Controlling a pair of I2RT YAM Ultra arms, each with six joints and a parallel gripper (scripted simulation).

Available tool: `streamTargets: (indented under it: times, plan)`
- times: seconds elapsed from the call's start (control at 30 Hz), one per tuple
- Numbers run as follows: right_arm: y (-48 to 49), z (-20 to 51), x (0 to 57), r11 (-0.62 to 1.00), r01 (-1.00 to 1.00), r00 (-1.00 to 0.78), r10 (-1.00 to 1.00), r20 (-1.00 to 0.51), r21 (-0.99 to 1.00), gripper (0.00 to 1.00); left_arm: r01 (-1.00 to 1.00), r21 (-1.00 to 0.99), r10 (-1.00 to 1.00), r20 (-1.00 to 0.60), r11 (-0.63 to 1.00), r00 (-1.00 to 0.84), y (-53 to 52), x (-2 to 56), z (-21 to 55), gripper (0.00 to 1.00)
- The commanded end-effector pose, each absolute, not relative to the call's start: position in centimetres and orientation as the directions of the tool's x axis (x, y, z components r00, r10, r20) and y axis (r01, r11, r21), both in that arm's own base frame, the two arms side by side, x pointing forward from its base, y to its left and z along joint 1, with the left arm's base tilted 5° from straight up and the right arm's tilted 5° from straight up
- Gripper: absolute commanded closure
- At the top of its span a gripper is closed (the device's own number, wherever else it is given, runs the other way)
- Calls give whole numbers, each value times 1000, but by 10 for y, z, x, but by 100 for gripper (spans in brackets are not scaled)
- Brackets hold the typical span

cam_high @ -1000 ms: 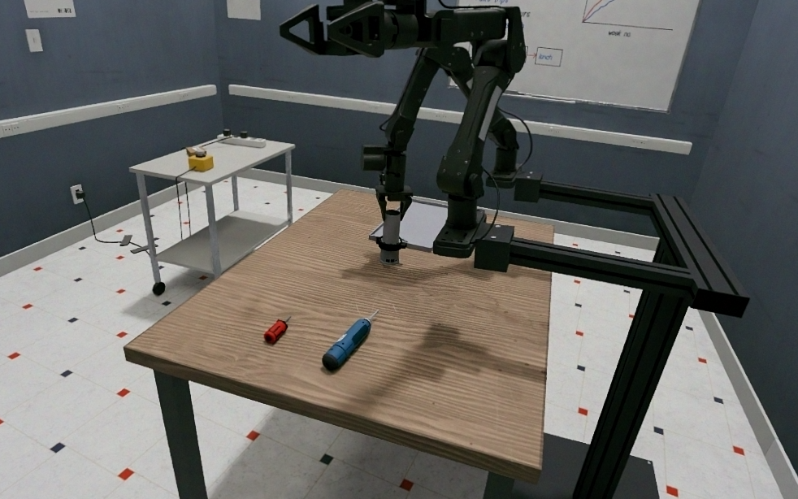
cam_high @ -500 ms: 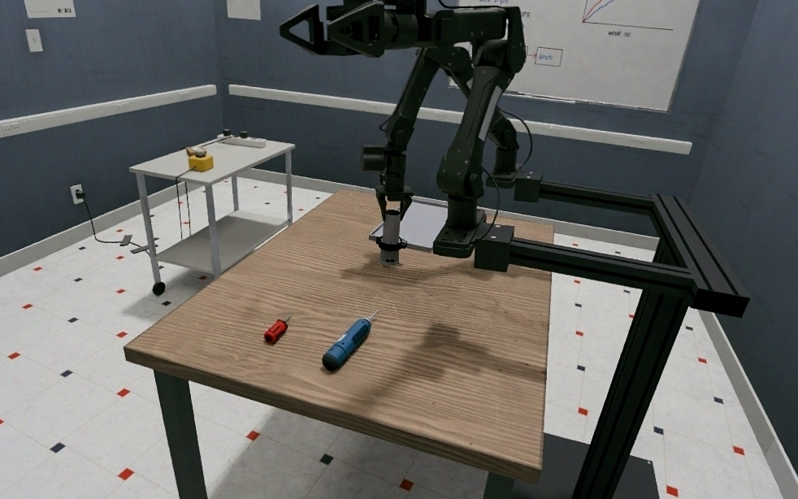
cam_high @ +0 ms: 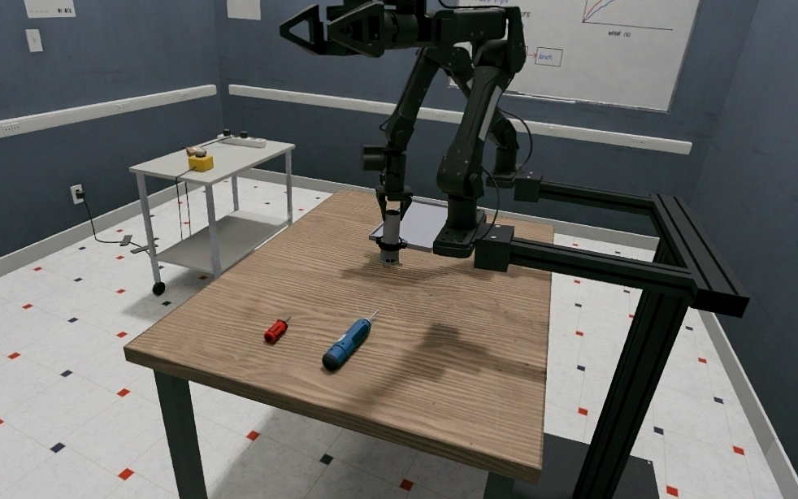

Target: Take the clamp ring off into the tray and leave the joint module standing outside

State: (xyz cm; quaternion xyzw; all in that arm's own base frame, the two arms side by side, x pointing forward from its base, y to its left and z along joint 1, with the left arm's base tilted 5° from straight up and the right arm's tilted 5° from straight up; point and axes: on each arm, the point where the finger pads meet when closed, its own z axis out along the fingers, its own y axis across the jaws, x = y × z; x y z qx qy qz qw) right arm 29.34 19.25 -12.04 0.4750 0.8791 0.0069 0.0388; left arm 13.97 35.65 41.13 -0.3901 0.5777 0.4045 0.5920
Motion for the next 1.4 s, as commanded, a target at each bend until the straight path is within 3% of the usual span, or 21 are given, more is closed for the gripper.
streamTargets:
  times: [0.0,1.37]
  plan:
    - [179,-111,293,543,839,-537,837,-101,31,52,-935,-7,20,-1000,356,15,355,135,420,0]
    - [193,-111,287,553,832,-547,831,-103,41,52,-935,-7,20,-1000,356,15,355,135,420,0]
